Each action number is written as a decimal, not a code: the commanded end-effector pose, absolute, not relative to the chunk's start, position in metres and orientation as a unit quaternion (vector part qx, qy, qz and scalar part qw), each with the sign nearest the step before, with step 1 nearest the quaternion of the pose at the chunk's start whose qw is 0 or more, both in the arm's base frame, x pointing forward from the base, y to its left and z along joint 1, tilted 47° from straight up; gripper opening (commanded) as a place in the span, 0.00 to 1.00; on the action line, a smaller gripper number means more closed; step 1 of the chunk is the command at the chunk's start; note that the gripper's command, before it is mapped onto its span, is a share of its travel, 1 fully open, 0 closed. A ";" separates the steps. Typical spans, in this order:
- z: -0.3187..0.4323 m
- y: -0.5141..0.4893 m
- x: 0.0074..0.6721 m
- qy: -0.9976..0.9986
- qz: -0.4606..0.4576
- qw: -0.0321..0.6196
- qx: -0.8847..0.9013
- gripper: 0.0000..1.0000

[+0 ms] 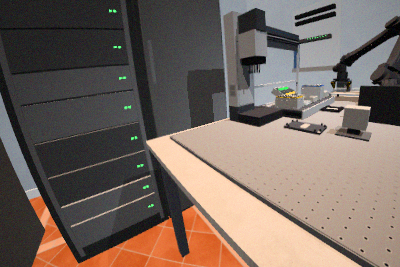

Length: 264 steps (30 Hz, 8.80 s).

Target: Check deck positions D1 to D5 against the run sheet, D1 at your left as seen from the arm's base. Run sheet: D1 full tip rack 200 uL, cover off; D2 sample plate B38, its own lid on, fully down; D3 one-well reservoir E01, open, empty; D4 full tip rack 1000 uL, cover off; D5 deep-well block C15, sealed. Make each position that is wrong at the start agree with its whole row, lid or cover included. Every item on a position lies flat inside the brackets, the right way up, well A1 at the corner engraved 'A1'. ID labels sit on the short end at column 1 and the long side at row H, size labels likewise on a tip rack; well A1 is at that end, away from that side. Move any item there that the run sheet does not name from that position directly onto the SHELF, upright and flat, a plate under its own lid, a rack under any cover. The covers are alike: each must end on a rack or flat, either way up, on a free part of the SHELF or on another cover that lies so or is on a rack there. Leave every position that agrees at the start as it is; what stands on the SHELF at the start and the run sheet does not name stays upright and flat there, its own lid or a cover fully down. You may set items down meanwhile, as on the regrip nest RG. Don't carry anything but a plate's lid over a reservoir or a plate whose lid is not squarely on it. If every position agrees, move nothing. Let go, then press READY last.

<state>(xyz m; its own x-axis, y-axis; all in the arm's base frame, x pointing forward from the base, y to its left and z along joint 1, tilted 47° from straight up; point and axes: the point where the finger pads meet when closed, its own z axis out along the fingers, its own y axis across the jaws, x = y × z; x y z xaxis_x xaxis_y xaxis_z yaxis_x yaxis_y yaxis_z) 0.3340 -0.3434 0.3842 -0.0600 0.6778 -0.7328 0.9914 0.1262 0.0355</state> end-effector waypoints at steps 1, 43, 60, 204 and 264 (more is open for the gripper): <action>0.388 -0.349 0.339 0.681 -0.252 0.319 0.608 0.00; 0.376 -0.354 0.337 0.681 -0.254 0.313 0.611 0.00; 0.375 -0.352 0.337 0.682 -0.253 0.313 0.611 0.00; 0.380 -0.336 0.335 0.683 -0.248 0.317 0.610 1.00; 0.469 -0.269 0.323 0.672 -0.241 0.344 0.610 1.00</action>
<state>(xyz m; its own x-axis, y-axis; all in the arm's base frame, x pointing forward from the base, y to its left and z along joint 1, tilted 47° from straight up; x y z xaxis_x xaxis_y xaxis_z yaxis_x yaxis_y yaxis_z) 0.3268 -0.2800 0.4333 -0.0673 0.6744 -0.7353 0.9898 0.1381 0.0360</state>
